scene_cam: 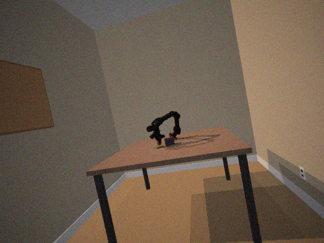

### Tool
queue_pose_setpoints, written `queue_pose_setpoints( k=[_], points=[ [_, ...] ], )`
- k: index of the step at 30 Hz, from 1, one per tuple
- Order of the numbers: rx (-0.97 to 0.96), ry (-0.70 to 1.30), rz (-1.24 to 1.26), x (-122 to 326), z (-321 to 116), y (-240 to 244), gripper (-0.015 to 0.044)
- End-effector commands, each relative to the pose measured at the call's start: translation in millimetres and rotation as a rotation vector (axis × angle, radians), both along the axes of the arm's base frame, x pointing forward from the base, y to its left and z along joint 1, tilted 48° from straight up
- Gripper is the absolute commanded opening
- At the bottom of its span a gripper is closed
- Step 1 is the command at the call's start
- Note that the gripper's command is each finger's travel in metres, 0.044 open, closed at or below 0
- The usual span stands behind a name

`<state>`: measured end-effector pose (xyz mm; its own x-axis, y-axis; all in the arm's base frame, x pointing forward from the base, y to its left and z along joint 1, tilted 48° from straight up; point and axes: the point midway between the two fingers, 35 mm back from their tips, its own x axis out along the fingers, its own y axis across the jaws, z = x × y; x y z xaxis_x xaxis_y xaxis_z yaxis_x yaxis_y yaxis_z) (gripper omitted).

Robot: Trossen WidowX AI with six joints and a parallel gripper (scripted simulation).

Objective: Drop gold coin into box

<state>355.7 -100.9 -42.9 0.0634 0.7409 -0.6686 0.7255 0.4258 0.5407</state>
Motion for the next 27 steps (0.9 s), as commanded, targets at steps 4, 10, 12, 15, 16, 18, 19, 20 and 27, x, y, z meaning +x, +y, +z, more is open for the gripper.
queue_pose_setpoints(
  k=[4,10,12,15,16,18,19,20,27],
  points=[
    [-0.008,-0.004,0.000,0.1,10.6,-15.0,0.0000],
    [-0.009,-0.003,0.000,-1.1,21.0,-26.5,0.0000],
    [-0.009,-0.003,0.000,-1.7,24.6,-30.3,0.0000],
    [-0.008,-0.003,0.000,-2.7,30.0,-35.9,0.0000],
    [-0.008,-0.003,0.000,-3.1,31.8,-37.7,0.0000],
    [-0.008,-0.003,0.000,-4.0,35.5,-41.4,0.0000],
    [-0.008,-0.003,0.000,-4.4,37.3,-43.2,0.0000],
    [-0.008,-0.003,0.000,-4.9,39.2,-45.0,0.0000],
    [-0.007,0.001,-0.003,-7.2,47.7,-52.9,0.0000]
  ],
)
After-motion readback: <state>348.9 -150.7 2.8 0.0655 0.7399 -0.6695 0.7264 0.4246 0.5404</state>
